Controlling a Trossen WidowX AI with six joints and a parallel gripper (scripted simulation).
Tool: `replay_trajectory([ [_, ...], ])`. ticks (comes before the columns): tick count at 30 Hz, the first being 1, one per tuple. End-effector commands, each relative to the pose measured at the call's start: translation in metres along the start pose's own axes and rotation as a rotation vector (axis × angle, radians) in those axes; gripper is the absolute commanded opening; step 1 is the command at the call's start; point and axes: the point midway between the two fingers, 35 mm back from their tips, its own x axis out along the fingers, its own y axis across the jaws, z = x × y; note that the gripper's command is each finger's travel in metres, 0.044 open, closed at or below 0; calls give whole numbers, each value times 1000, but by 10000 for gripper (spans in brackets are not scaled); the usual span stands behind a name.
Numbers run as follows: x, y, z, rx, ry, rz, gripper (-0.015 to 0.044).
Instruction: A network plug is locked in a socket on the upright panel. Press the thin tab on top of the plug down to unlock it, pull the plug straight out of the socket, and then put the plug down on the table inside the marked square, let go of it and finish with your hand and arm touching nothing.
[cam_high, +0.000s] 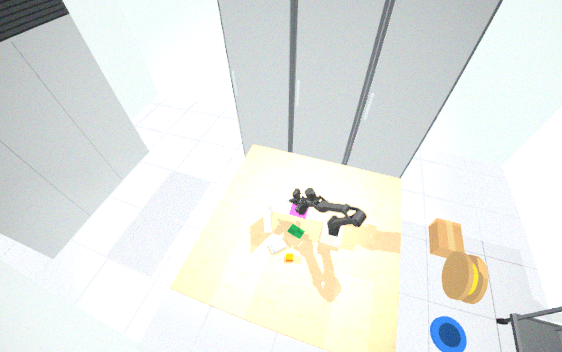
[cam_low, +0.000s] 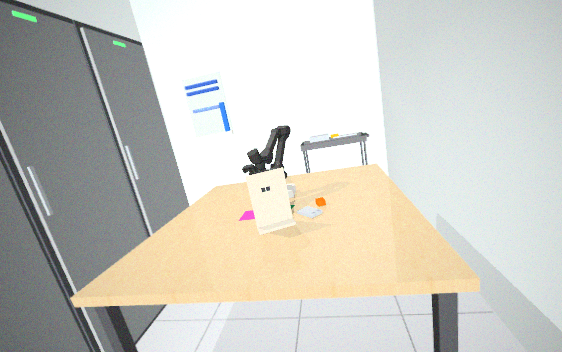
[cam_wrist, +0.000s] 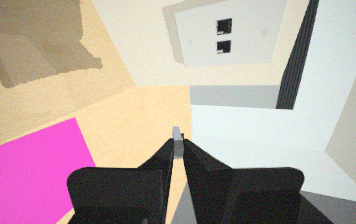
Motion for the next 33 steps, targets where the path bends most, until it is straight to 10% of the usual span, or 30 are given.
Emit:
replay_trajectory([
  [1, 2, 13, -14, 24, 66, 100, 0],
  [33, -9, 73, -56, 112, 276, 482, 0],
])
